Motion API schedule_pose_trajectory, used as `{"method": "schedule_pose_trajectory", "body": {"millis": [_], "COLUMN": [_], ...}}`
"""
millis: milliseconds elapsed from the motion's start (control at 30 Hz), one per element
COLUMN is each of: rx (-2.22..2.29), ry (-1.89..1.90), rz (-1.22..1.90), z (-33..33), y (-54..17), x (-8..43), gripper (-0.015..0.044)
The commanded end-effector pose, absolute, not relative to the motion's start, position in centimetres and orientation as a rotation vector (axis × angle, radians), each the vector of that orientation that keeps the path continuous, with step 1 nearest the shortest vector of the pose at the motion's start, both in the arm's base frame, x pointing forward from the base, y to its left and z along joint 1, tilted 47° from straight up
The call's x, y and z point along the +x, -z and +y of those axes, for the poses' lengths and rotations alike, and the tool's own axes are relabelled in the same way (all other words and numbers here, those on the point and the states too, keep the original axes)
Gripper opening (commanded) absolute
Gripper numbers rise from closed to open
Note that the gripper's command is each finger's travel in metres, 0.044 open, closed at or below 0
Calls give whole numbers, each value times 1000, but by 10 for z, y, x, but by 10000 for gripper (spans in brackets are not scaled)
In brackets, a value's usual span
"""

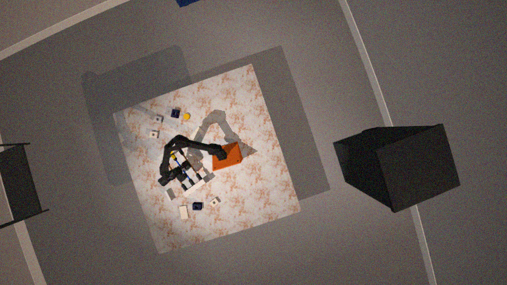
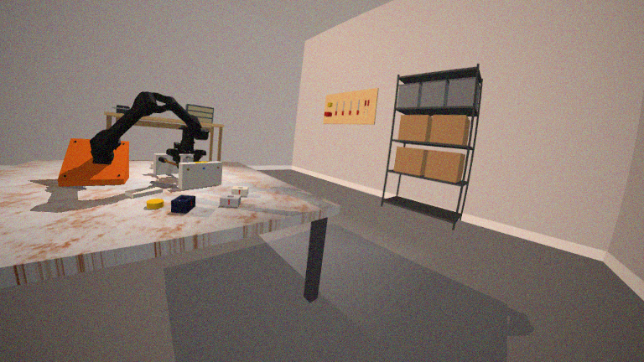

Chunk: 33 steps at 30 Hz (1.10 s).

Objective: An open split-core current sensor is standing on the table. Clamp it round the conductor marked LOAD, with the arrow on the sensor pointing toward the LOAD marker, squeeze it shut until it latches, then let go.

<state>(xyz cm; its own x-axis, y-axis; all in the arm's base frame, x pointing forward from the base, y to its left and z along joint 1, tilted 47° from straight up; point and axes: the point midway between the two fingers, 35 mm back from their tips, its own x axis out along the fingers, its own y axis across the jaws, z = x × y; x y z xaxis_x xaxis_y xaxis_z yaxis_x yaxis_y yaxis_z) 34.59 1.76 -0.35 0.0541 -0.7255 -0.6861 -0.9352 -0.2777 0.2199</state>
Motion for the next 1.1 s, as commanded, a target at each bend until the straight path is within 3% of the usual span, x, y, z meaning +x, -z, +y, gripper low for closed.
{"method": "schedule_pose_trajectory", "body": {"millis": [0,1067], "rx": [-2051,-2066], "ry": [-1048,-1048], "rz": [1681,1665], "z": [18,31], "y": [3,-9], "x": [346,345], "gripper": [0,0]}}
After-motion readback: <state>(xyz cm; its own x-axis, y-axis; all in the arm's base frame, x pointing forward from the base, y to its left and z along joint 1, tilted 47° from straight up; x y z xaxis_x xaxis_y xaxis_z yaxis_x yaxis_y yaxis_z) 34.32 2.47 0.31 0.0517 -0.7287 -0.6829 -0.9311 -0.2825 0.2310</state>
